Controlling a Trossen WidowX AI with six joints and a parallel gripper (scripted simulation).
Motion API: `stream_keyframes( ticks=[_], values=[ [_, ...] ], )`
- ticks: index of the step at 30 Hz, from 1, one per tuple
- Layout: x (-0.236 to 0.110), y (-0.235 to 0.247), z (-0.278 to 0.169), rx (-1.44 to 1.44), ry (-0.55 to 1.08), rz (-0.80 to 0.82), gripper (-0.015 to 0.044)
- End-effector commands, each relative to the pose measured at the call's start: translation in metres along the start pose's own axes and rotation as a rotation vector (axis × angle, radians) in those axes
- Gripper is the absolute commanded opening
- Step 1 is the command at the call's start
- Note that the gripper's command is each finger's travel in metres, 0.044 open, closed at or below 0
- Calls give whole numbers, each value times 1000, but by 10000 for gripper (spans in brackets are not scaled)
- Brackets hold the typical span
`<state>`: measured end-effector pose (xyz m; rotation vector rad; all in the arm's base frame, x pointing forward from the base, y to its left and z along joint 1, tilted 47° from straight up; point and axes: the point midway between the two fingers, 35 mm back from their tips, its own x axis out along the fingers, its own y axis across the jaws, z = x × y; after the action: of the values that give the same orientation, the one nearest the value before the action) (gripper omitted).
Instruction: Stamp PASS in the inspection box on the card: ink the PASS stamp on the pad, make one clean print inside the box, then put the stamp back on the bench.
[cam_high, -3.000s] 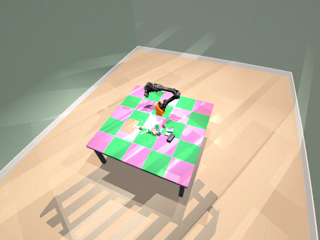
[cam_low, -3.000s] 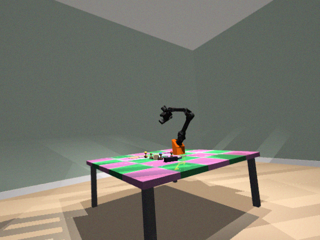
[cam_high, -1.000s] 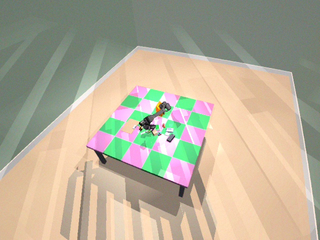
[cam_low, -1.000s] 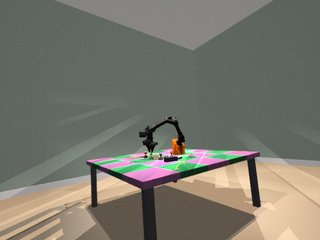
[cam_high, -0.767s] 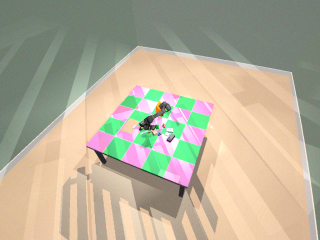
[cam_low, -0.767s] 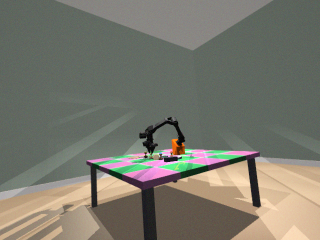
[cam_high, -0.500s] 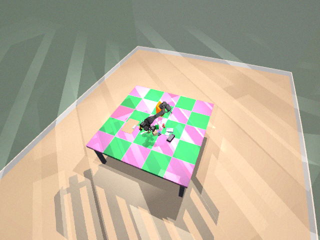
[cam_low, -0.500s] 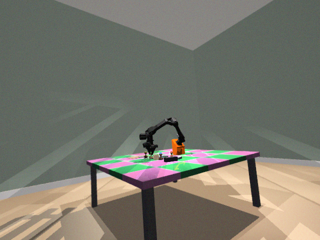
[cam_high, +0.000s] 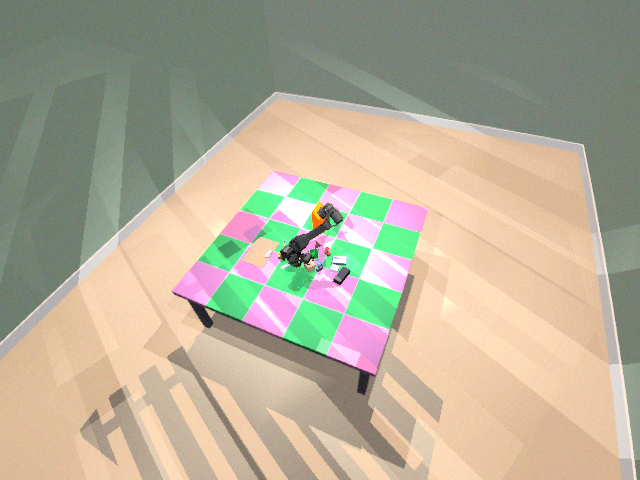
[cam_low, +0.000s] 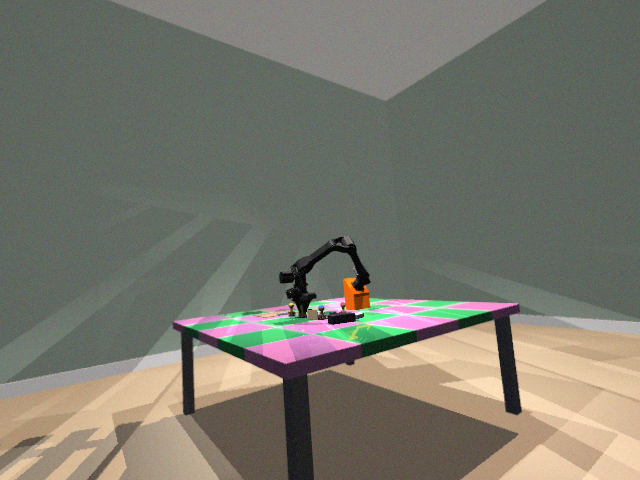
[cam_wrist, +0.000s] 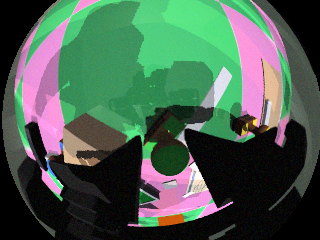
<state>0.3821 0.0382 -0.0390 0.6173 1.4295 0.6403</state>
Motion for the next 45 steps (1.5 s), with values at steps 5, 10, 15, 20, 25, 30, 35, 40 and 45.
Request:
stream_keyframes(
  ticks=[5, 10, 15, 20, 25, 30, 35, 40, 45],
  values=[
    [-1, 0, 0, 1, -2, 0, 153],
    [-1, 0, 0, 1, -2, 0, 119],
    [-1, 0, 0, 1, -2, 0, 86],
    [-2, -1, 0, 1, -2, 0, 0],
    [-5, -1, 1, 1, -2, 0, 0],
    [-7, -1, 1, 1, -2, 0, 0],
    [-9, -1, 1, 1, -2, 0, 0],
    [-12, -1, 1, 1, -2, 0, 0],
    [-14, -1, 1, 1, -3, 0, 0]
  ],
)
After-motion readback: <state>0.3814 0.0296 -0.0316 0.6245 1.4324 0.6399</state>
